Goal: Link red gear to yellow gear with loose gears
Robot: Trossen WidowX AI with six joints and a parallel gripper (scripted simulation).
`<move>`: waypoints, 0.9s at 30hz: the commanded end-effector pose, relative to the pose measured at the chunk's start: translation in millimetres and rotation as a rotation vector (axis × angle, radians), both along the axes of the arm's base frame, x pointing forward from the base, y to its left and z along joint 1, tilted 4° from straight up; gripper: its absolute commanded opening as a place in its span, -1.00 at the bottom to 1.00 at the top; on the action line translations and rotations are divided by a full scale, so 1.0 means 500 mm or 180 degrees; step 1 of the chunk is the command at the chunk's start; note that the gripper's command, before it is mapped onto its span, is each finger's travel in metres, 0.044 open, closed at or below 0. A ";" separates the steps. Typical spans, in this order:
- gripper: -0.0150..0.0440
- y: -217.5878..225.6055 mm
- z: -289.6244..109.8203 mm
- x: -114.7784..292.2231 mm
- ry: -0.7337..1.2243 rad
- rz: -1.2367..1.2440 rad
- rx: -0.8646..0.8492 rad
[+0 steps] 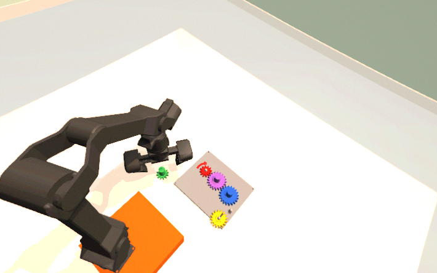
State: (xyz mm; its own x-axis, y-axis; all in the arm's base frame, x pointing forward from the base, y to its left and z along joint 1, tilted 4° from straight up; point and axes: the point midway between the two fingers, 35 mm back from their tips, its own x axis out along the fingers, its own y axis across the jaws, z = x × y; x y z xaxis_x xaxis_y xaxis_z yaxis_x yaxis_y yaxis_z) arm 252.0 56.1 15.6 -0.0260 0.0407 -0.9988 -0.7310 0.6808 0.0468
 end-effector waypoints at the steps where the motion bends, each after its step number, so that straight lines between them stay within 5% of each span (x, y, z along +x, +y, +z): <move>1: 1.00 0.001 -0.019 -0.006 0.0037 -0.0011 0.0011; 15: 1.00 0.002 -0.039 -0.008 0.0038 -0.0011 0.0011; 27: -0.07 0.002 -0.039 -0.008 0.0038 -0.0011 0.0011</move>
State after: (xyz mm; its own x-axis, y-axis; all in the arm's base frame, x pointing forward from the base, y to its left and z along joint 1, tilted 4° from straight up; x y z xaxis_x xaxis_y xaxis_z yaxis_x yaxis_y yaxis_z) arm 248.2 56.1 -3.5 -0.0367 0.0387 -0.9986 -0.7304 0.6809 0.0532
